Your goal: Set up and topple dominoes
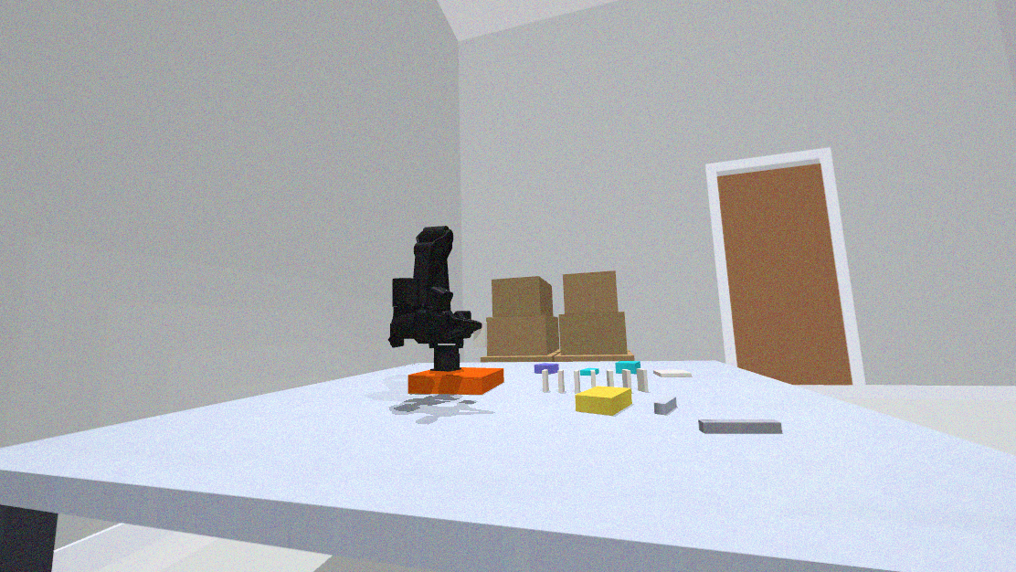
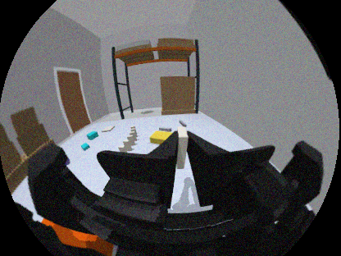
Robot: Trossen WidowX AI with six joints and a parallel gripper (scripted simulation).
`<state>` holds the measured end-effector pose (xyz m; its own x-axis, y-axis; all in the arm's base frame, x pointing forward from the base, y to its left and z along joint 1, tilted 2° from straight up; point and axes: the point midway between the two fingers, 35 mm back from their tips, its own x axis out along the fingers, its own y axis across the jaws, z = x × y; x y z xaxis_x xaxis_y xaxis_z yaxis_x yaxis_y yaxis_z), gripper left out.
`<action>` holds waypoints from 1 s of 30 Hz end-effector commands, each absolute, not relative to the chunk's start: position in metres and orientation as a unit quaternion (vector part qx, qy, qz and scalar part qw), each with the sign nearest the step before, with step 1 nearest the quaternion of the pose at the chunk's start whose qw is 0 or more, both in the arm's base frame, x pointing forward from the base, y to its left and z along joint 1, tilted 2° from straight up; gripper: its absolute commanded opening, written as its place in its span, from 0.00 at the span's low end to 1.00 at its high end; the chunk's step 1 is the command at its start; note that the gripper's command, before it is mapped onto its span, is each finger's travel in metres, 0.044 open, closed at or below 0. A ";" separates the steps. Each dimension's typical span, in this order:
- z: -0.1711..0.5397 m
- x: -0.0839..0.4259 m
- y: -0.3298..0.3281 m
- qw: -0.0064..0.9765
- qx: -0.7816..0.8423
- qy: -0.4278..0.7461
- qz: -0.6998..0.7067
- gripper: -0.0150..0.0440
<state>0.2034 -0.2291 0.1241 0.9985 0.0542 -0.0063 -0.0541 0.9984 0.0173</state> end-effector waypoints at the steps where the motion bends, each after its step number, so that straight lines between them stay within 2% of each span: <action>1: 0.122 0.195 -0.214 0.999 0.001 -0.001 0.047 0.30; 22: 0.122 0.190 -0.205 0.998 -0.008 -0.002 0.059 0.30; 30: 0.101 0.193 -0.209 0.998 -0.007 0.001 0.059 0.30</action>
